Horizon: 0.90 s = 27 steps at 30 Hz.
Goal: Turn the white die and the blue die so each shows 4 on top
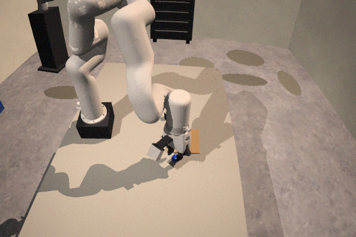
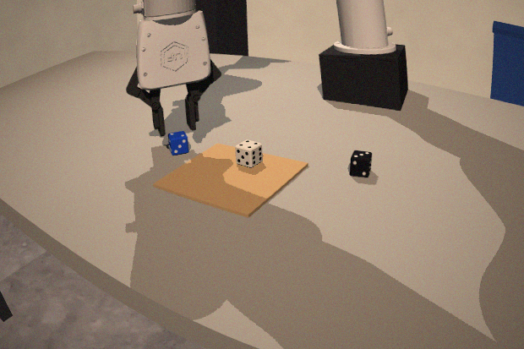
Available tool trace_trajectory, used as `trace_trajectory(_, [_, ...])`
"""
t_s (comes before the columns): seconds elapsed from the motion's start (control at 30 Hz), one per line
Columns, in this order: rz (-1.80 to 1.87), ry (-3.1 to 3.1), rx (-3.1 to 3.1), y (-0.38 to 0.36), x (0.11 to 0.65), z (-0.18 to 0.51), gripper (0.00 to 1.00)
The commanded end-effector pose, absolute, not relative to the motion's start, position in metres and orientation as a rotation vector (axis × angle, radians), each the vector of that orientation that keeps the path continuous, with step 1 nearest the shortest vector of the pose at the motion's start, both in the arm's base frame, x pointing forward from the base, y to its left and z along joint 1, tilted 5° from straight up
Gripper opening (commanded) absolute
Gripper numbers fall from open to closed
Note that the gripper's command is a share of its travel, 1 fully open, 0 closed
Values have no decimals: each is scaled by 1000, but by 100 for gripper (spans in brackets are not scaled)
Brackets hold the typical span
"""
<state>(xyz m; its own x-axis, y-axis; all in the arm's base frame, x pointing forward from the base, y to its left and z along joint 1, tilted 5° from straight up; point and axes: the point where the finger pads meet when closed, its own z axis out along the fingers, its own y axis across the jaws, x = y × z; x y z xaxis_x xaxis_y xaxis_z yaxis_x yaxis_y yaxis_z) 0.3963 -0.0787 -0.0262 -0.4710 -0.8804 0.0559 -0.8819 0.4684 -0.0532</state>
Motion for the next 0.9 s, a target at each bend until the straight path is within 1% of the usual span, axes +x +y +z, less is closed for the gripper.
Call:
trace_trajectory(0.0, [120,-2676,1606,-79,398,-25,42])
trace_trajectory(0.87, [120,-2676,1606,-80,398,-36,42])
